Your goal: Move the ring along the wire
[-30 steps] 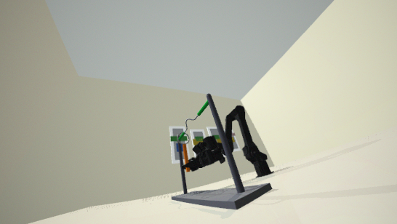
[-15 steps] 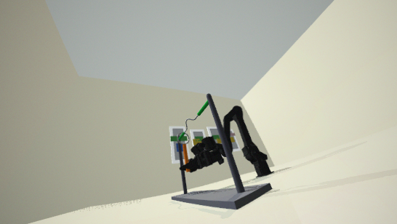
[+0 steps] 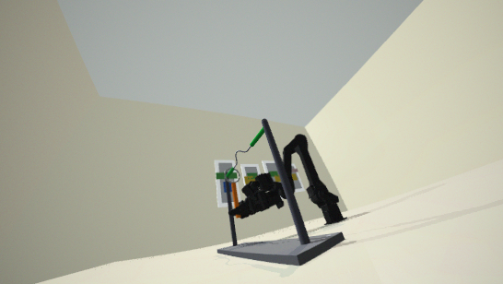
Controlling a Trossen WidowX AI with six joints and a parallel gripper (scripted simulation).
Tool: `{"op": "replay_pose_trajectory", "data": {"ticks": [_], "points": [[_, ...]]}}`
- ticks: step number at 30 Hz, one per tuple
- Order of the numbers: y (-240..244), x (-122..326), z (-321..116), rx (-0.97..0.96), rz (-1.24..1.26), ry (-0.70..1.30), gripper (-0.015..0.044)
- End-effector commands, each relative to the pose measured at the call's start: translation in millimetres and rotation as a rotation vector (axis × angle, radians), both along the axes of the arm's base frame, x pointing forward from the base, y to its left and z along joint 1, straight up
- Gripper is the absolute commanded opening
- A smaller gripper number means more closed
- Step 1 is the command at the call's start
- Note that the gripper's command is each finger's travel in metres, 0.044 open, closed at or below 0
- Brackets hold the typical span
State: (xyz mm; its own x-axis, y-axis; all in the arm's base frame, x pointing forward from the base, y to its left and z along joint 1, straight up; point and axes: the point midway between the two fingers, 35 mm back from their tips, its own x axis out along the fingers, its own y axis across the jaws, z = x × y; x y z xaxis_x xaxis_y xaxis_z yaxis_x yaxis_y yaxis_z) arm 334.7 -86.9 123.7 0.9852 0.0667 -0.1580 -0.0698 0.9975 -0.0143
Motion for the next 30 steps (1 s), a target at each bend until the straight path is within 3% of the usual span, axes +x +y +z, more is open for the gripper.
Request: {"op": "replay_pose_trajectory", "data": {"ticks": [1,7,30], "points": [[0.0,0.0,0.0,0.0,0.0,0.0,-0.0011],[0.0,0.0,0.0,0.0,0.0,0.0,-0.015],[-2.7,0.1,20.4,-0.007,-0.004,-0.001,-0.015]]}}
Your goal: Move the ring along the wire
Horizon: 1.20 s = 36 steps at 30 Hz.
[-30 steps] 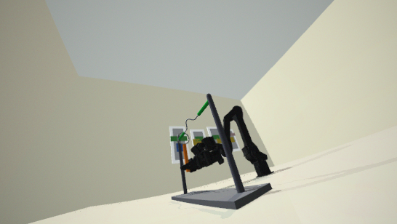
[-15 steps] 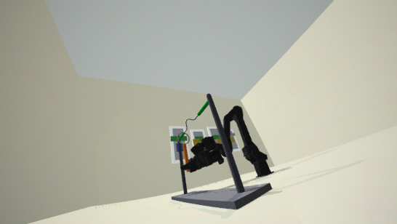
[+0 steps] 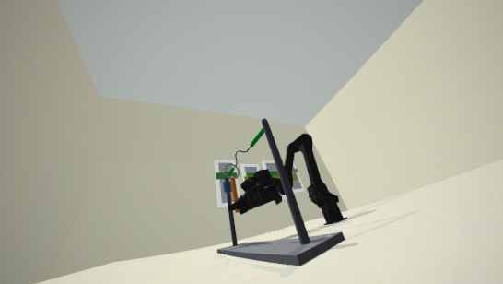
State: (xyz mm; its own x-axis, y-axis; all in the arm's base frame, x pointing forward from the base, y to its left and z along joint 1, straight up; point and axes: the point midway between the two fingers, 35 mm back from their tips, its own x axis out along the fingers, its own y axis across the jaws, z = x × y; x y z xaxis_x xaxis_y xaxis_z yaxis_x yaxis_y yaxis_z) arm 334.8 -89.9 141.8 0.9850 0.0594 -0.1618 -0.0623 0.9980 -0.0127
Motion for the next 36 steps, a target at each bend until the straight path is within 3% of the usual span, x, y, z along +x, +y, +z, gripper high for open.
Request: {"op": "replay_pose_trajectory", "data": {"ticks": [1,36], "points": [[0.3,0.0,2.3,-0.008,0.004,-0.005,-0.015],[23.1,-1.0,2.4,0.002,0.003,0.003,-0.015]]}}
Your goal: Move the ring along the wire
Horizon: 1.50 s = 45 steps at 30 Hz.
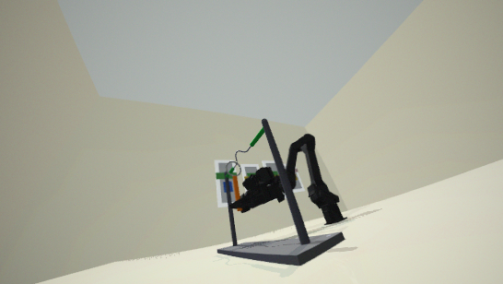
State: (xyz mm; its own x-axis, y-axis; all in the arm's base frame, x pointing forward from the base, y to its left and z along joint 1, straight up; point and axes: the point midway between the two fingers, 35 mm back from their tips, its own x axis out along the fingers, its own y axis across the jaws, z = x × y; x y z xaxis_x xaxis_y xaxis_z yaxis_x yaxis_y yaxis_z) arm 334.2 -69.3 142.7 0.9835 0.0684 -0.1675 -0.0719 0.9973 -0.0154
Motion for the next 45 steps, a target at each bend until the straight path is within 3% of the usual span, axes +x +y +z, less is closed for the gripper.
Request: {"op": "replay_pose_trajectory", "data": {"ticks": [1,11,25,45], "points": [[3.6,-0.5,1.5,0.006,-0.007,-0.003,-0.015],[12.1,-3.0,1.7,0.018,-0.013,0.017,-0.015],[32.5,-26.9,6.5,0.086,-0.05,0.225,-0.015],[95.0,-64.4,37.8,0.412,-0.146,0.589,-0.015]]}}
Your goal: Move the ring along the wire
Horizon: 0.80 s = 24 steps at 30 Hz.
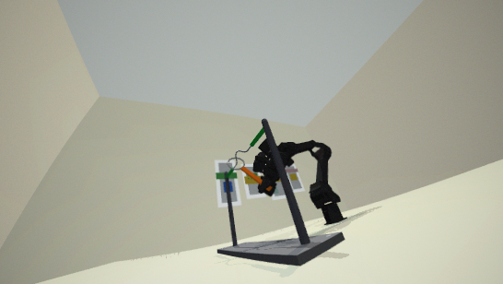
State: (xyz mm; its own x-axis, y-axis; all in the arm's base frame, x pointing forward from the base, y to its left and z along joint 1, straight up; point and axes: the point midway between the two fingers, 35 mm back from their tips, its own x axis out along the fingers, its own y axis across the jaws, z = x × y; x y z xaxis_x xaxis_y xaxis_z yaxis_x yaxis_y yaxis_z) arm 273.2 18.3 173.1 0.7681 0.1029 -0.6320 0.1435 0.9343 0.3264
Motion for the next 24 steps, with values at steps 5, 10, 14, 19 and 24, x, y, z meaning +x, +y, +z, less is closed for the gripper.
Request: {"op": "replay_pose_trajectory", "data": {"ticks": [5,10,14,19,24], "points": [[20.9,-8.7,20.3,0.133,-0.041,0.124,-0.015],[32.1,-7.5,28.8,0.185,-0.065,0.144,-0.015],[35.5,-6.2,31.3,0.187,-0.067,0.143,-0.015],[34.9,-5.8,31.8,0.152,-0.048,0.138,-0.015],[30.6,-6.5,30.2,0.09,-0.012,0.131,-0.015]]}}
